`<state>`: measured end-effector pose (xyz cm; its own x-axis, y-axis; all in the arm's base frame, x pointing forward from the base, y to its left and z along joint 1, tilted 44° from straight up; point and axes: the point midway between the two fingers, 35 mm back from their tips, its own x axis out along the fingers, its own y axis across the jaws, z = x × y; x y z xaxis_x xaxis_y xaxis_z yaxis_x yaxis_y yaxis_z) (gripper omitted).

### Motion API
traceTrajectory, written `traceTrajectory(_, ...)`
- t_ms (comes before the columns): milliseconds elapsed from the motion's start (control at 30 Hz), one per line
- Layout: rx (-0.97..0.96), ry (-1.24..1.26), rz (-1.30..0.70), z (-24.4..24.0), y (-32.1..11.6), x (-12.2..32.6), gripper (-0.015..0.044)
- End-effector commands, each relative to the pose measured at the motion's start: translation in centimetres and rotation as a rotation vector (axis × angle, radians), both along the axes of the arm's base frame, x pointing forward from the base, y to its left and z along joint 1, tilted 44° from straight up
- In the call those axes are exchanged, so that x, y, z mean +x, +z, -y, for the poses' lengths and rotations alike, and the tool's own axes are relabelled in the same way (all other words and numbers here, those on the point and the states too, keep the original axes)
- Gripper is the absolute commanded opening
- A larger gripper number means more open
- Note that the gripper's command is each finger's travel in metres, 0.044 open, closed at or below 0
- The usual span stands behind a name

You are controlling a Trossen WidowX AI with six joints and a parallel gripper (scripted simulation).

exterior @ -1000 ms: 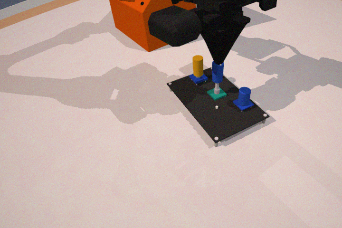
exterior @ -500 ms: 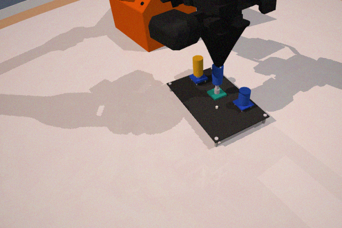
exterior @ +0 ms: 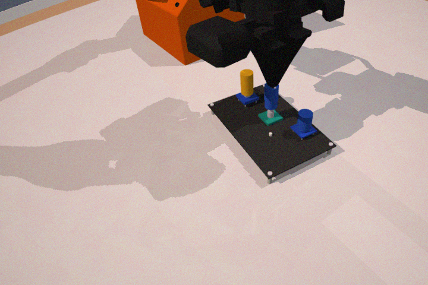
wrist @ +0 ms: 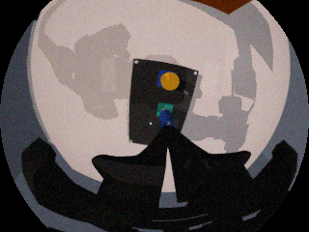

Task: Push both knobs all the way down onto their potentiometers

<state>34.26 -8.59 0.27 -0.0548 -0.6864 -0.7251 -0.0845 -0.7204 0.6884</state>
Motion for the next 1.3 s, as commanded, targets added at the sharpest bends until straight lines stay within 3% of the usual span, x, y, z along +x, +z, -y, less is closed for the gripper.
traceTrajectory(0,-0.006,-0.037,-0.006,1.65,-1.33,-0.10,0.0000)
traceTrajectory(1267,-0.006,-0.037,-0.006,1.92,-1.61,-0.14,0.0000)
